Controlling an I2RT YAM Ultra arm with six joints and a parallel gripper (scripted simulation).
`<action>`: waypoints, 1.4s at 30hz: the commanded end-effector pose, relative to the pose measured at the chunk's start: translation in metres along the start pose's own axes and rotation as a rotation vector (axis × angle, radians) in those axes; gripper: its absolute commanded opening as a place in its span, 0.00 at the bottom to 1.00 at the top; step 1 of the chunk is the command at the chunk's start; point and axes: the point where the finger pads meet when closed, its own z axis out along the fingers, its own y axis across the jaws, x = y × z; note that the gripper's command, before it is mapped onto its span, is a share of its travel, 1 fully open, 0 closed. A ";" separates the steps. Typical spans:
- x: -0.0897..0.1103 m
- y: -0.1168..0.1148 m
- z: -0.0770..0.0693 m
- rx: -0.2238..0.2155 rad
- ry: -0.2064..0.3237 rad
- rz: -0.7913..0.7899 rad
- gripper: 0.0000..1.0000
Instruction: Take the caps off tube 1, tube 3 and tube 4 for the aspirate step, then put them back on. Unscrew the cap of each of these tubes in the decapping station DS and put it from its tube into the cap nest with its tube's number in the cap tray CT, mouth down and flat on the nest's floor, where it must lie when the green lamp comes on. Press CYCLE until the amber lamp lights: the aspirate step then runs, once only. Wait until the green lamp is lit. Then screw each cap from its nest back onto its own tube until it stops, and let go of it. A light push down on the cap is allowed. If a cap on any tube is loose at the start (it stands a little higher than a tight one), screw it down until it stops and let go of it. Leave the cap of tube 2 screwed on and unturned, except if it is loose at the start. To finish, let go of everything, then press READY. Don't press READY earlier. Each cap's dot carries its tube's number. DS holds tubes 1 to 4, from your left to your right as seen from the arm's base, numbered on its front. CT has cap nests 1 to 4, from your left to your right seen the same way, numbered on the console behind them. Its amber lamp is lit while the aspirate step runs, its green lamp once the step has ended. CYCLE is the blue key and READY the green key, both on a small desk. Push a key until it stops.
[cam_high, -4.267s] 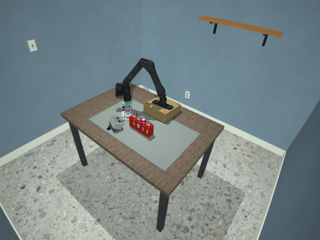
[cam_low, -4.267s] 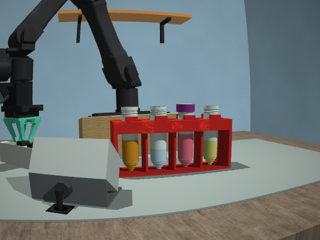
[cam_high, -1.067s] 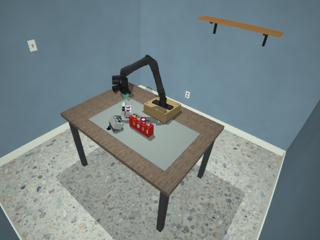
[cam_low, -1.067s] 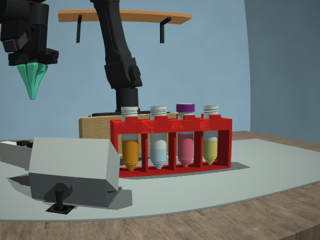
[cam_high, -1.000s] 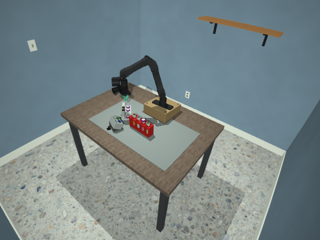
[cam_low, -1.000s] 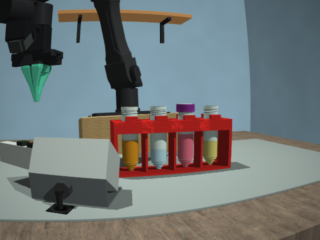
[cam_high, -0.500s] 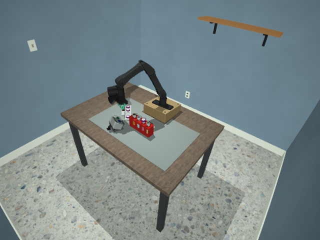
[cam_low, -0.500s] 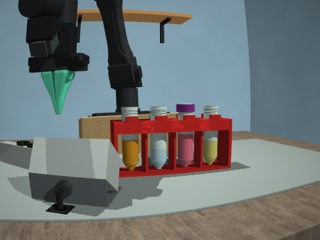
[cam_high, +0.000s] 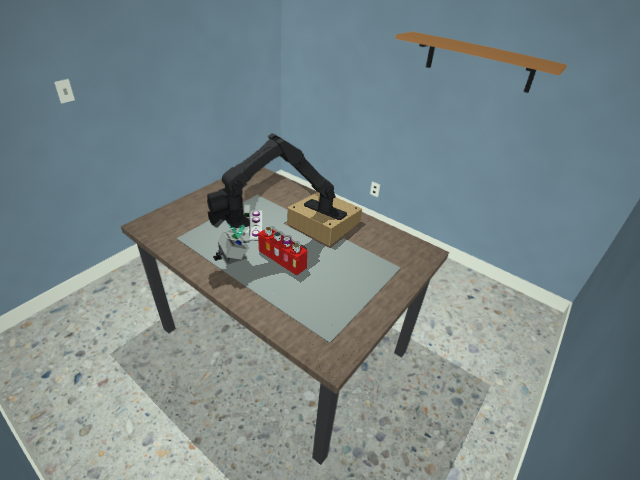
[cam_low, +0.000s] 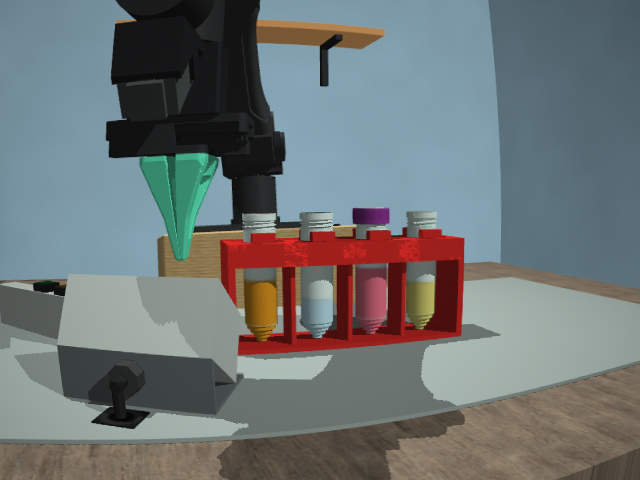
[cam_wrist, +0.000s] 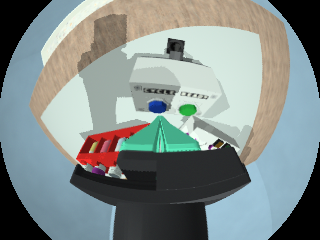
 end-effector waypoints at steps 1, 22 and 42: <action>-0.005 0.003 -0.014 -0.003 -0.027 0.026 0.00; -0.006 0.003 -0.015 -0.003 -0.027 0.026 0.00; -0.007 0.004 0.003 -0.003 -0.027 0.026 0.00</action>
